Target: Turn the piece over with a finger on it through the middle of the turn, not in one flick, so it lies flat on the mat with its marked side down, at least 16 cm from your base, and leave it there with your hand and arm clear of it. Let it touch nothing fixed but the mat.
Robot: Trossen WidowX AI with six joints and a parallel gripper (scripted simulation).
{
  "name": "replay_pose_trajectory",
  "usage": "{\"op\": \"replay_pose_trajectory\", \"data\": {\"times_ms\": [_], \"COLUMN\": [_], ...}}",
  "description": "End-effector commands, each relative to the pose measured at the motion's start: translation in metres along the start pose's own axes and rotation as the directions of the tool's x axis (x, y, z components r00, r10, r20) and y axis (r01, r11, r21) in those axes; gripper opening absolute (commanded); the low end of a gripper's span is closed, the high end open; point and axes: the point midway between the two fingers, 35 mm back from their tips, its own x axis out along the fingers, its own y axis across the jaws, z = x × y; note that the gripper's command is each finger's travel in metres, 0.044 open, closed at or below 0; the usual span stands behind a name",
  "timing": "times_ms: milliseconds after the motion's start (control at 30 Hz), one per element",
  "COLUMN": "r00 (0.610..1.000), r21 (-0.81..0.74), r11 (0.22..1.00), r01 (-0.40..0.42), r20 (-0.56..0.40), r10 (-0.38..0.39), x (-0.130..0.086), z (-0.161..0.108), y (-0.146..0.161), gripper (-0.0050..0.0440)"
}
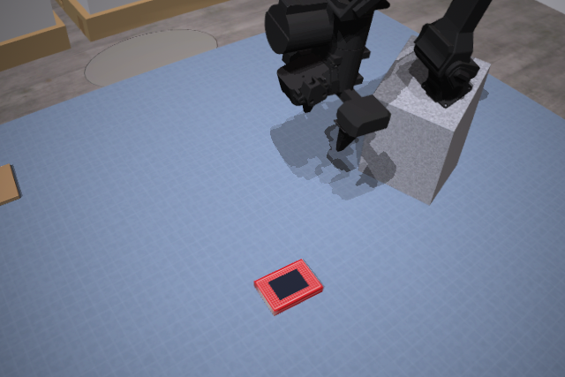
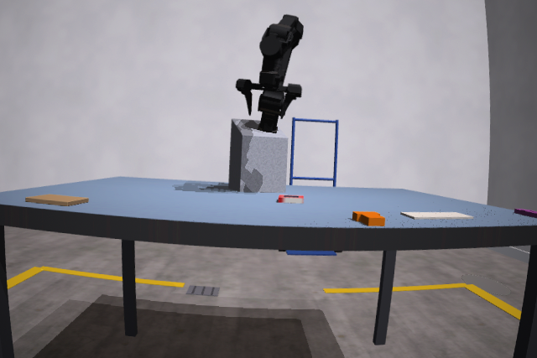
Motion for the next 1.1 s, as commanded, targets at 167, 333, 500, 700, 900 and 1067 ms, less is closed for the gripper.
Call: {"op": "replay_pose_trajectory", "data": {"times_ms": [167, 333, 500, 700, 900, 1067], "r00": [0.983, 0.987, 0.966, 0.929, 0.93, 0.9], "r21": [-0.009, -0.011, -0.015, -0.019, -0.019, -0.023], "r11": [0.999, 0.999, 0.998, 0.997, 0.997, 0.997], "r01": [-0.046, -0.042, -0.059, -0.072, -0.071, -0.075], "r20": [-0.176, -0.156, -0.253, -0.366, -0.362, -0.433], "r10": [0.044, 0.04, 0.054, 0.06, 0.059, 0.058], "x": [0.022, 0.018, 0.043, 0.084, 0.084, 0.117], "z": [0.061, 0.06, 0.088, 0.112, 0.116, 0.123], "y": [0.024, 0.022, 0.037, 0.058, 0.058, 0.073], "gripper": [0.044, 0.044, 0.044, 0.044, 0.044, 0.044]}}
